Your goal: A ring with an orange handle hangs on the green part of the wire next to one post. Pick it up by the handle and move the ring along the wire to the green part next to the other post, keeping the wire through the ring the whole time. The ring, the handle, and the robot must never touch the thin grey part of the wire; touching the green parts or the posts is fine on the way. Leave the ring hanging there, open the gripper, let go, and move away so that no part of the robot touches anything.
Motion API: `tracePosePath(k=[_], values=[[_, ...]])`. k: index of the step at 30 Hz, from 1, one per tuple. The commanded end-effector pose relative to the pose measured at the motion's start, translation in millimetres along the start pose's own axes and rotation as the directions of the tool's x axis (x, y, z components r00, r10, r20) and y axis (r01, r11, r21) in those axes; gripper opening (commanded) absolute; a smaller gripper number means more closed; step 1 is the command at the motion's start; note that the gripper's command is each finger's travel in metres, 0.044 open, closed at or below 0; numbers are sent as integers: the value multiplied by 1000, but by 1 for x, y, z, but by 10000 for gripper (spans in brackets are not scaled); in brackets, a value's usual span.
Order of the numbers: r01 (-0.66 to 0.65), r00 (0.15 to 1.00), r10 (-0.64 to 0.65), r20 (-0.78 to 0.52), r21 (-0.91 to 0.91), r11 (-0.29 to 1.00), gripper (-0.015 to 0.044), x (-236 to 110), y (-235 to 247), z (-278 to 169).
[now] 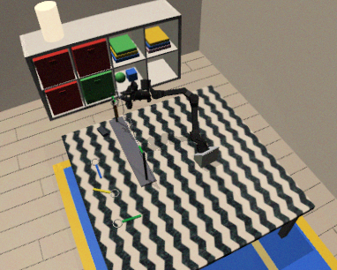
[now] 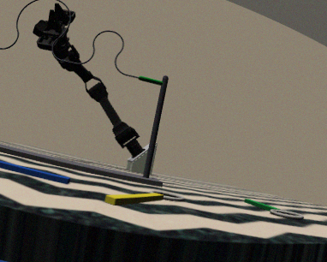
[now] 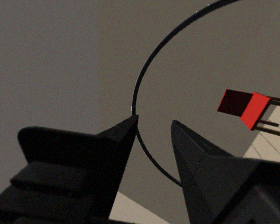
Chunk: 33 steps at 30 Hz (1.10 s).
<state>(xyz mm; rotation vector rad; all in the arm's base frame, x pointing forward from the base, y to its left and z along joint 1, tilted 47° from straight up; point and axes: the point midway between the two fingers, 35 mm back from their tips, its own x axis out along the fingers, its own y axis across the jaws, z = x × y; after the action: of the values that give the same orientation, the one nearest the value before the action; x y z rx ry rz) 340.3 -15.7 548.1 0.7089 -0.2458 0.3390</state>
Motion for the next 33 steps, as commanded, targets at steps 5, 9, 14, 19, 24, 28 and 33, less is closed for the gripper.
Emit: tracePosePath(k=[5,9,14,19,24,28,33], values=[[34,999,-43,-31,-253,967,160,5,-55,17],[41,997,-64,-50,-373,927,160,3,-84,27],[62,992,-106,-63,-488,871,160,-8,-111,37],[81,988,-139,-61,-564,822,160,-17,-127,46],[86,983,-178,-53,-719,690,160,-38,-164,70],[81,975,-215,-47,-833,547,160,-63,-197,92],[58,964,-263,-39,-935,350,160,-103,-234,118]])
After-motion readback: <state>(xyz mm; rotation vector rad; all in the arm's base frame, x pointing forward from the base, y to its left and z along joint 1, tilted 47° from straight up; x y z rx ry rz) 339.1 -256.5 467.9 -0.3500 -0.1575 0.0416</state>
